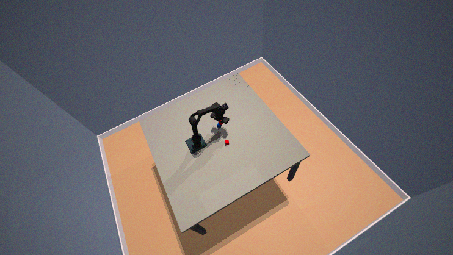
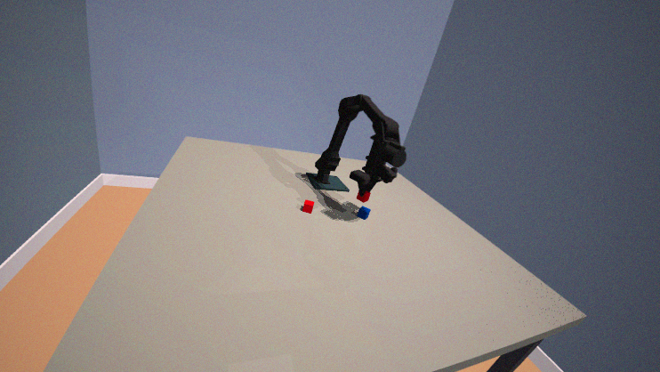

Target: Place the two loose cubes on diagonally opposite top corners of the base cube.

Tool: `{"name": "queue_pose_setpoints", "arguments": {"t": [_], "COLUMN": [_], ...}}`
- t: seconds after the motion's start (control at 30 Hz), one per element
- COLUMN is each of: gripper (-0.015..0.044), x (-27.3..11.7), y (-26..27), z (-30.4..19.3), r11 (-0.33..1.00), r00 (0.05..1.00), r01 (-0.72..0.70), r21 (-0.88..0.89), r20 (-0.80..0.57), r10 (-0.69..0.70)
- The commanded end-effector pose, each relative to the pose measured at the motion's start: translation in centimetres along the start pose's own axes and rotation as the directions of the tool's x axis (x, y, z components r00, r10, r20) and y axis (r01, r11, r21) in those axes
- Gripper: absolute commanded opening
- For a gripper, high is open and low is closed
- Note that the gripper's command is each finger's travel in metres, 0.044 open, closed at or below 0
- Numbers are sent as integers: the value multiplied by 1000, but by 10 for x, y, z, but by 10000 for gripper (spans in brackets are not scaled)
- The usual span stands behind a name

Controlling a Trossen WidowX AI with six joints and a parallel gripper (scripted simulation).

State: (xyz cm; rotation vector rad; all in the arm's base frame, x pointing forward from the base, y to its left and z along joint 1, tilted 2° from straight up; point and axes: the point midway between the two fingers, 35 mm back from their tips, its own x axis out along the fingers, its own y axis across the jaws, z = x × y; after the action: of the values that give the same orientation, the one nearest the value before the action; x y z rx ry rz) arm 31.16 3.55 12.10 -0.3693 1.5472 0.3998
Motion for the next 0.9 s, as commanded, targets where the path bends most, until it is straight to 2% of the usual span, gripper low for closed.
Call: {"name": "queue_pose_setpoints", "arguments": {"t": [0.0,0.57,0.87], "gripper": [105,105,105], "x": [2,16,17], "y": [11,46,48], "z": [-1,-8,-8], "r11": [991,819,808], "r00": [1000,1000,1000], "r01": [-3,-8,-8], "r21": [133,574,590], "r20": [8,7,7], "r10": [2,5,5]}}
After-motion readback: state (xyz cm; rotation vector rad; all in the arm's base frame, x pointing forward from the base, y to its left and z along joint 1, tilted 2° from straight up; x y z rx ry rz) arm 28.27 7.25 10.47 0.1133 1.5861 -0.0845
